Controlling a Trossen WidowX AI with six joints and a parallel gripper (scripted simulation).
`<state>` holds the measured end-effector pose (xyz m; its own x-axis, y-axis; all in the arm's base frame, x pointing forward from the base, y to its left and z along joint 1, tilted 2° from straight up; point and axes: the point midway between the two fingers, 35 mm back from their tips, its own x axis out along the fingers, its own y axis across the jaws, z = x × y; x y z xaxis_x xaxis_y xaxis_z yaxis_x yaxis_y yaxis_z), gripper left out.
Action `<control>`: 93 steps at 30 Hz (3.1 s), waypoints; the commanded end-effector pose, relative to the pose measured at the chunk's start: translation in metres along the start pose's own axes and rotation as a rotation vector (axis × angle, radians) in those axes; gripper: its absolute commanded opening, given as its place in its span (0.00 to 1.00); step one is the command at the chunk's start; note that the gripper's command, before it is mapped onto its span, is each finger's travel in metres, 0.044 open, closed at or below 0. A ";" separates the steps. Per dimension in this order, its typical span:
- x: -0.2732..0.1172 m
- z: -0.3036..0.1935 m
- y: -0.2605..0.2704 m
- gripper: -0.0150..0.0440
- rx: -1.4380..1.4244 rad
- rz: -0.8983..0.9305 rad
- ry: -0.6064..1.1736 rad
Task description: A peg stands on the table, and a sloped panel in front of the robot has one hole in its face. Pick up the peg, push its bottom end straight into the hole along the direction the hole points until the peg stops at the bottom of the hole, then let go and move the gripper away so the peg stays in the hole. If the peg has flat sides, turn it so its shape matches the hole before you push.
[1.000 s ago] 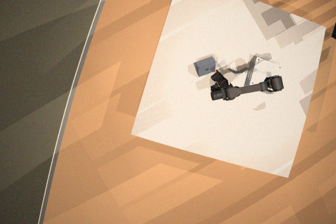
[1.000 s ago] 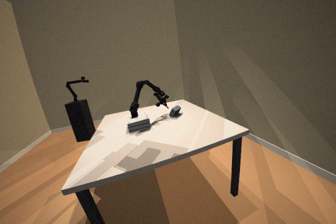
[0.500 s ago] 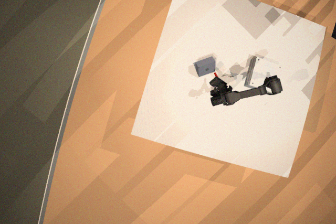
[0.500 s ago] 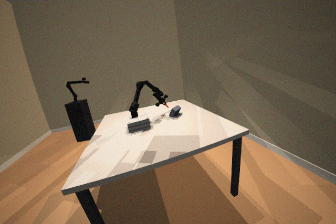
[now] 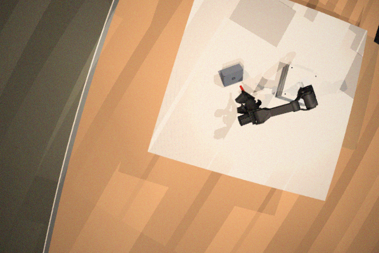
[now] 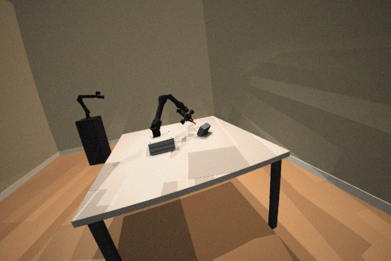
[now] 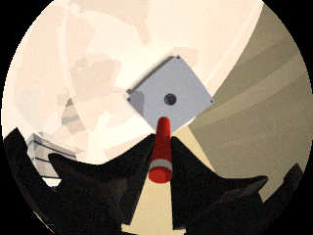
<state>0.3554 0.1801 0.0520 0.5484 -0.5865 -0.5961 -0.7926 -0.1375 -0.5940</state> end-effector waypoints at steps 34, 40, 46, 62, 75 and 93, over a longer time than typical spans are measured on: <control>0.047 0.010 -0.004 0.25 -0.036 -0.051 0.009; 0.049 0.011 -0.004 0.25 -0.028 -0.052 0.009; 0.055 0.011 -0.005 0.25 -0.025 -0.052 0.009; 0.072 0.010 -0.006 0.25 -0.023 -0.053 0.010; 0.068 0.010 -0.009 0.25 -0.009 -0.058 0.007; 0.071 0.010 -0.005 0.25 -0.009 -0.058 0.007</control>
<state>0.4015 0.1480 0.0088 0.5923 -0.5827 -0.5565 -0.7614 -0.1789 -0.6231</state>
